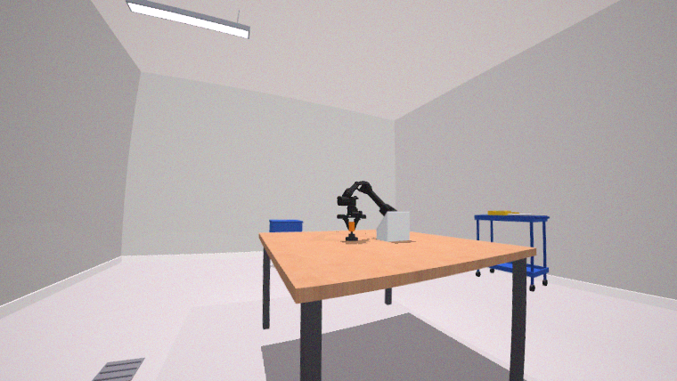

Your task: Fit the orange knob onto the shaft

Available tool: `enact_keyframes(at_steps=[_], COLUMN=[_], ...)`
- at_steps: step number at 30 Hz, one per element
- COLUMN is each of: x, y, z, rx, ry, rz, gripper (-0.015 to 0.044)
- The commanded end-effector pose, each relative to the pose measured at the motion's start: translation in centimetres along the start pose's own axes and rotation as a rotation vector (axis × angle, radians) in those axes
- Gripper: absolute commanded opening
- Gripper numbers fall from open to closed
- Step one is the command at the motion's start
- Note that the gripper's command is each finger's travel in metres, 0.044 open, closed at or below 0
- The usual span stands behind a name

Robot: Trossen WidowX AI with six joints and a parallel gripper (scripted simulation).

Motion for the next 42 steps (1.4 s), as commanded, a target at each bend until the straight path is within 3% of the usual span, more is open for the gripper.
enact_keyframes(at_steps=[1,12,20,42], x=[0.05,-0.05,-0.21,0.05], y=[0.06,-0.45,-0.37,-0.21], z=[0.12,0.47,0.34,0.32], rx=[-0.002,-0.001,-0.002,-0.002], ry=[-0.003,-0.012,-0.213,-0.213], rz=[-0.001,-0.001,-0.001,-0.001], gripper=[0.0000,0.0000,0.0000,0.0000])
Point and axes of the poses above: the point midway between the two fingers, 35 mm back from their tips, its own y axis out along the fingers, its own z axis across the jaws, x = y × z, the point moved 1 cm from there along -y, back along the fingers, and after that the axes turned 15 degrees about -y, right-handed, at the moved point
